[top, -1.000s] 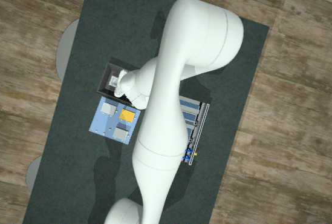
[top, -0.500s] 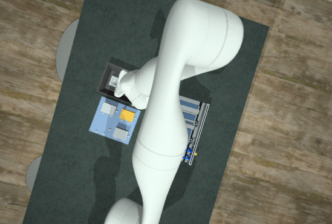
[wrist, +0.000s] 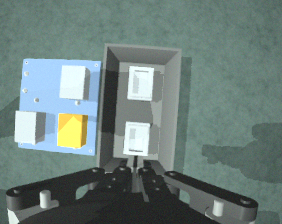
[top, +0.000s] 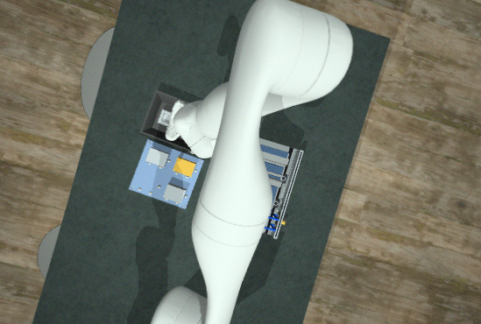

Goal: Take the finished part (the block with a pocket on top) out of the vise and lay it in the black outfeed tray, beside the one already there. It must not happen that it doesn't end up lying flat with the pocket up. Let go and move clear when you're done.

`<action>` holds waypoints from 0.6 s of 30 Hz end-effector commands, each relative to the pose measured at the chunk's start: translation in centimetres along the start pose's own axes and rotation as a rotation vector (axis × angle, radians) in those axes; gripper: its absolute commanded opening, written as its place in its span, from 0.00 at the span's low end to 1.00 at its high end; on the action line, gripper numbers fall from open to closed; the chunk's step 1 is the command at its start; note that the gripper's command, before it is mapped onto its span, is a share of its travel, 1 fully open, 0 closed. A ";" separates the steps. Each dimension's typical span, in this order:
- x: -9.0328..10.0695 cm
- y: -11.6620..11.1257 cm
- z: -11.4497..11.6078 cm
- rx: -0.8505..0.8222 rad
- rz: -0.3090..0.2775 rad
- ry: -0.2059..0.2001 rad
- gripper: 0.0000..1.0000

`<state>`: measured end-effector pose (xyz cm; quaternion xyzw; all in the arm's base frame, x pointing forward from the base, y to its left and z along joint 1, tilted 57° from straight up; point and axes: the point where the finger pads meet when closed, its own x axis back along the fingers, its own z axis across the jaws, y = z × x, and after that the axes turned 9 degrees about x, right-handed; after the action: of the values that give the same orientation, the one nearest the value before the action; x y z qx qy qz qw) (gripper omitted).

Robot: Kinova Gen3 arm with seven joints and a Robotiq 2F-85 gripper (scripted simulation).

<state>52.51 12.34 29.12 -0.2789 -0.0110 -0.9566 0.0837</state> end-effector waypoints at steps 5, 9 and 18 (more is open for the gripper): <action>0.1 0.0 -0.2 -0.010 0.001 -0.005 0.00; 0.1 0.0 -0.2 -0.010 0.001 -0.005 0.00; 0.1 0.0 -0.2 -0.010 0.001 -0.005 0.00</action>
<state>52.51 12.34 29.12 -0.2789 -0.0110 -0.9566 0.0837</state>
